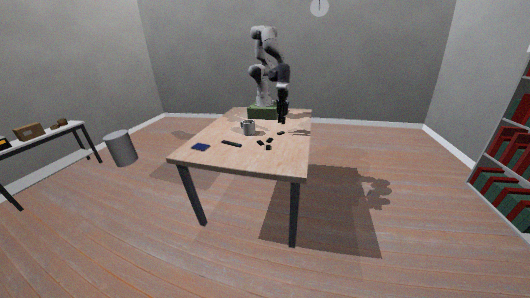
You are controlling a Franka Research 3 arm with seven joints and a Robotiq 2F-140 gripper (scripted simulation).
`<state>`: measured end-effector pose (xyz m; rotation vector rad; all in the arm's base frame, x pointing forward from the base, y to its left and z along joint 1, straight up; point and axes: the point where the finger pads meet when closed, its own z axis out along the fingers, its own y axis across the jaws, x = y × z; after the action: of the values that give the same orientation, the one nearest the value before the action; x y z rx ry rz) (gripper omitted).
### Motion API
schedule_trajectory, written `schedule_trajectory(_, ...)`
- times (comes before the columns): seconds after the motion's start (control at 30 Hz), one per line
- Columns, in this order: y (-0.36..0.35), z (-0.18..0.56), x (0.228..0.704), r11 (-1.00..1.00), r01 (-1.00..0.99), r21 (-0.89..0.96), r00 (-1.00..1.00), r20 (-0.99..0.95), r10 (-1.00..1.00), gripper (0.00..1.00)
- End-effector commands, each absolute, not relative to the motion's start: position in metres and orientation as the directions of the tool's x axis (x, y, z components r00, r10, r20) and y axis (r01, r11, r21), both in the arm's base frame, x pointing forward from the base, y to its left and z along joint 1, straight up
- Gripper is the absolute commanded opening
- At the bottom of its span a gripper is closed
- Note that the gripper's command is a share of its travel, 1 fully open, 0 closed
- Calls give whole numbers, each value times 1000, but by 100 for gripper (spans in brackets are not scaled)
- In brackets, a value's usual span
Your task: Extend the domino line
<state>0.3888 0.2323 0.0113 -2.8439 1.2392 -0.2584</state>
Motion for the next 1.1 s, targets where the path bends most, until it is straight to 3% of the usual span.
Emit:
schedule_trajectory(0.0, 230, 11, 389, -813, -583, -3, 813, 1, -583, 34)
schedule_trajectory(1.07, 230, 11, 391, -791, -612, -6, 791, 7, -612, 34)
